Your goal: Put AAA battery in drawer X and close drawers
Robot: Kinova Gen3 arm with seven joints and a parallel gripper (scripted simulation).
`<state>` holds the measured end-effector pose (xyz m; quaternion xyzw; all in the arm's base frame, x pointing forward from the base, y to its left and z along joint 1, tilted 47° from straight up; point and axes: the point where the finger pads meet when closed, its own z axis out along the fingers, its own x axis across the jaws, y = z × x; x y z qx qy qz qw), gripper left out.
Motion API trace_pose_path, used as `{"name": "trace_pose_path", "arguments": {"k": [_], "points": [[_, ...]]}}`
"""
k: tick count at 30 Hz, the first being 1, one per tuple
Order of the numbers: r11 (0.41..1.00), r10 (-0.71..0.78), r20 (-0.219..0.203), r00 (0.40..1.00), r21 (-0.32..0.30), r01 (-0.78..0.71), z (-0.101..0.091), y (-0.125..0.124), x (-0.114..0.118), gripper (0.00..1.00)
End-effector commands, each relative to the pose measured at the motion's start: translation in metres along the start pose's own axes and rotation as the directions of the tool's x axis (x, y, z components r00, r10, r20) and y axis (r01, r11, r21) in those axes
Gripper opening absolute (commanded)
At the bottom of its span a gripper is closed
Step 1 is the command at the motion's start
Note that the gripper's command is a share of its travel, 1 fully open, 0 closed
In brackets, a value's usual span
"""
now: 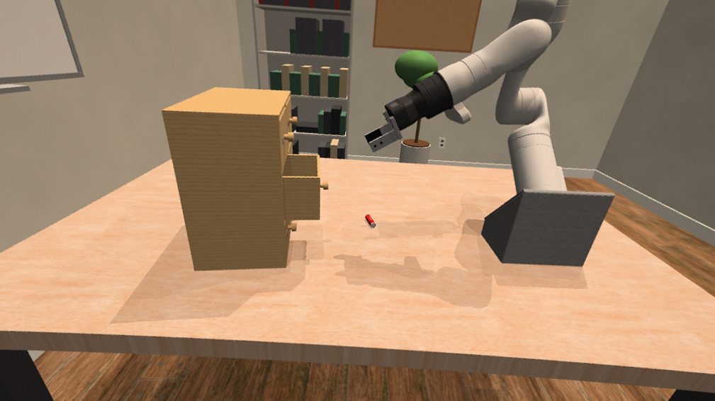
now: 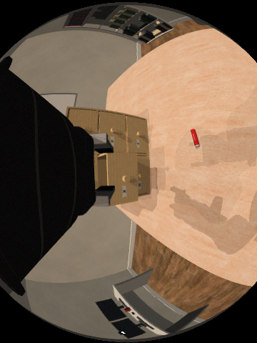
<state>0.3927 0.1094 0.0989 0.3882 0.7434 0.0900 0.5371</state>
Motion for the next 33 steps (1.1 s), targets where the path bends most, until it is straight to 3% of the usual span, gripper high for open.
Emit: {"name": "trace_pose_path", "arguments": {"k": [1, 16, 33], "points": [[1.0, 0.001, -0.001, 1.0, -0.002, -0.001, -0.0003, 0.0009, 0.0005, 1.0], [1.0, -0.002, 0.01, 1.0, 0.024, 0.002, 0.0, 0.001, -0.0025, 1.0], [0.991, -0.001, 0.006, 1.0, 0.131, 0.001, -0.0019, 0.0034, -0.0016, 1.0]]}}
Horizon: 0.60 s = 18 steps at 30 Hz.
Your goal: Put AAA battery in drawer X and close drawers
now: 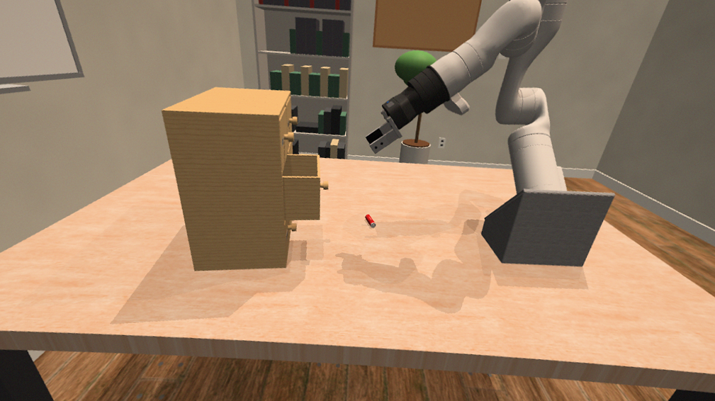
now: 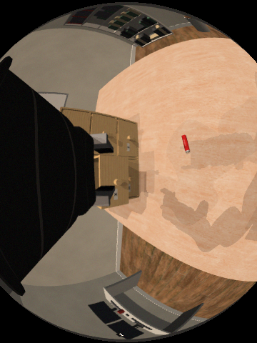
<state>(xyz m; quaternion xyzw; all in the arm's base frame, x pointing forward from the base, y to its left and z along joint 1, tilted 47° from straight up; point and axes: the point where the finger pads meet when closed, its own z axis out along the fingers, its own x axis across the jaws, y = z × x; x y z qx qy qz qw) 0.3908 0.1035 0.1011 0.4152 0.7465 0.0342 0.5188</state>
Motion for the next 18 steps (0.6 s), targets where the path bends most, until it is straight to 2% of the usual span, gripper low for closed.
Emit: {"name": "trace_pose_path", "arguments": {"k": [1, 9, 11, 18], "points": [[1.0, 0.018, -0.017, 1.0, 0.015, -0.018, -0.0024, 0.0077, 0.0047, 1.0], [0.995, 0.018, -0.007, 1.0, 0.095, -0.017, -0.0032, 0.0105, 0.0024, 1.0], [0.995, 0.018, -0.007, 1.0, 0.095, -0.017, -0.0032, 0.0105, 0.0024, 1.0], [0.983, 0.018, -0.018, 1.0, 0.18, -0.015, -0.0062, 0.0132, 0.005, 1.0]]}}
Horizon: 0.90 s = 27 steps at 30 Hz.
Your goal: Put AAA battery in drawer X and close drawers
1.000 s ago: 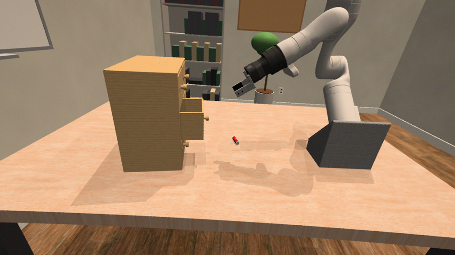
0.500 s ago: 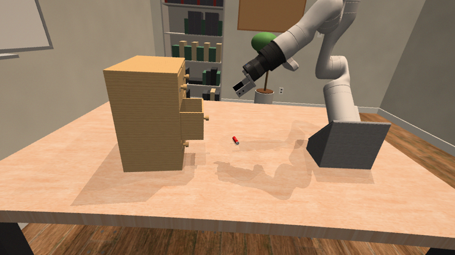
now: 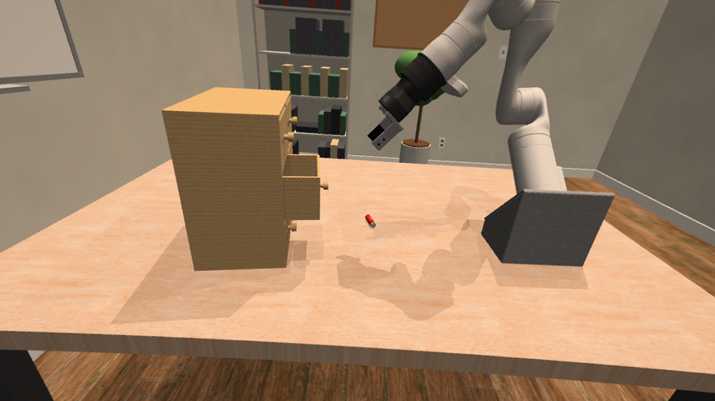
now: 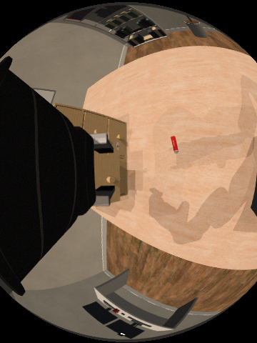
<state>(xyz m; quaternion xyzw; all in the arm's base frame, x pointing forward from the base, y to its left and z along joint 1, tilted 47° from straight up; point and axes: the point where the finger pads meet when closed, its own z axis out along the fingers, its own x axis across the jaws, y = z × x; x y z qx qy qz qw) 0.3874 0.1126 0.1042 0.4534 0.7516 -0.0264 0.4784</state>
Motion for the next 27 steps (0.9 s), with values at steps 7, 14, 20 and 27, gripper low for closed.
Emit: {"name": "trace_pose_path", "arguments": {"k": [7, 14, 20, 27], "points": [[0.992, 0.024, -0.005, 1.0, 0.127, -0.023, -0.003, 0.012, 0.0, 1.0], [0.974, 0.024, -0.004, 1.0, 0.225, -0.023, -0.006, 0.015, 0.0, 1.0], [0.934, 0.023, -0.005, 1.0, 0.358, -0.02, -0.01, 0.018, 0.0, 1.0], [0.884, 0.023, -0.007, 1.0, 0.467, -0.017, -0.014, 0.021, 0.0, 1.0]]}}
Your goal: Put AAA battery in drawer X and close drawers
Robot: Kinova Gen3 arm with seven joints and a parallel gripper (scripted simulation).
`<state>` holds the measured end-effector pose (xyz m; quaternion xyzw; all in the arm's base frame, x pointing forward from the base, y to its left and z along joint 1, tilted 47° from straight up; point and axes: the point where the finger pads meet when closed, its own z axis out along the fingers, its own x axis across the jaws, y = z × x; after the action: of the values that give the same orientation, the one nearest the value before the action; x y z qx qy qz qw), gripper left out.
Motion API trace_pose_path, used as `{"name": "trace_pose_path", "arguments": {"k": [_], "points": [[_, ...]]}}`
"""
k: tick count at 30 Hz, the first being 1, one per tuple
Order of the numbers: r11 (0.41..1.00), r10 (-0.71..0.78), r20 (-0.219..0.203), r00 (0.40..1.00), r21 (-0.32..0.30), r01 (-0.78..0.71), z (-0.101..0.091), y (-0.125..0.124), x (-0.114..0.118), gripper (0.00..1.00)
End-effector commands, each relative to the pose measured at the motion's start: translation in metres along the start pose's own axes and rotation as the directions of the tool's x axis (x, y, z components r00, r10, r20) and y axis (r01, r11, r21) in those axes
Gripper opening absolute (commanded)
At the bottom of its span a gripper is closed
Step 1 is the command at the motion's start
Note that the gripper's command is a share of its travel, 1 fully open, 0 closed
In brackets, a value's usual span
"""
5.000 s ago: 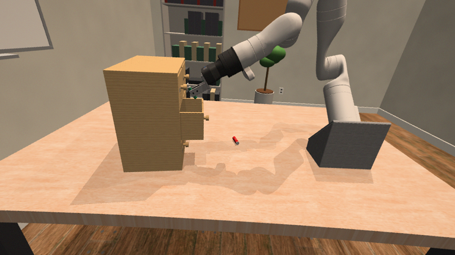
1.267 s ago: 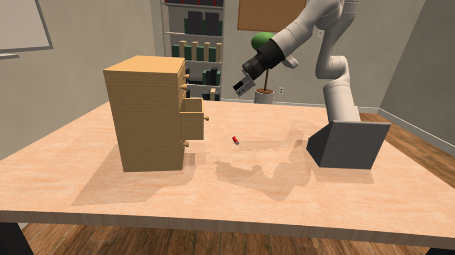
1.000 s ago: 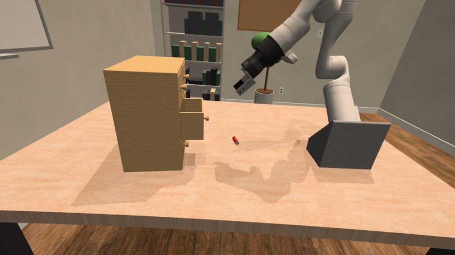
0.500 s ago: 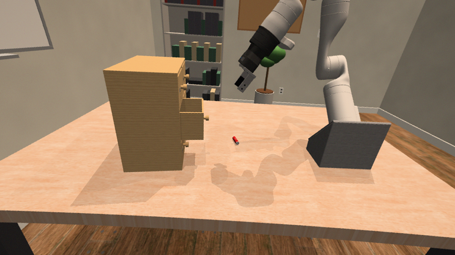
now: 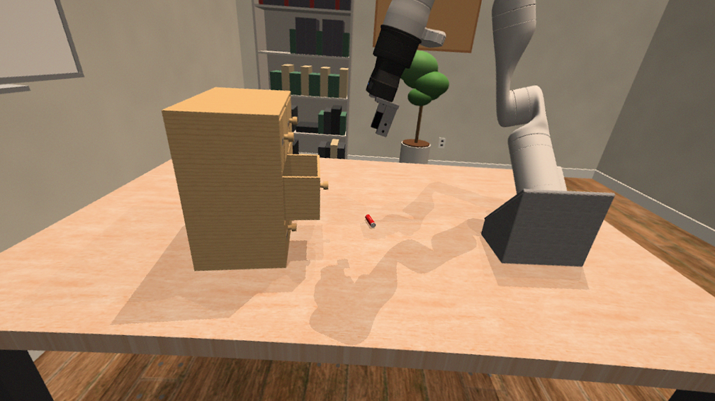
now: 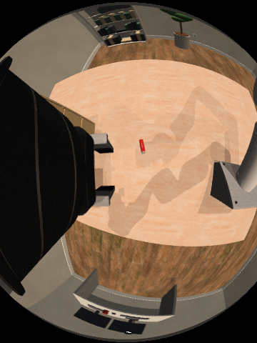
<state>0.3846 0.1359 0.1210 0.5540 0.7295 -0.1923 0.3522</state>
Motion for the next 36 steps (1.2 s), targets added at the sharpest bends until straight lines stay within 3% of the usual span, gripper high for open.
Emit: {"name": "trace_pose_path", "arguments": {"k": [1, 7, 15, 36], "points": [[0.999, 0.018, 0.009, 1.0, 0.042, -0.018, 0.0054, 0.0065, -0.0032, 1.0], [0.987, 0.016, 0.006, 1.0, 0.157, -0.017, 0.001, 0.0074, -0.0027, 1.0], [0.969, 0.017, 0.007, 1.0, 0.247, -0.018, -0.0022, 0.0084, -0.0028, 1.0], [0.959, 0.015, 0.004, 1.0, 0.284, -0.016, -0.0039, 0.0086, -0.0025, 1.0]]}}
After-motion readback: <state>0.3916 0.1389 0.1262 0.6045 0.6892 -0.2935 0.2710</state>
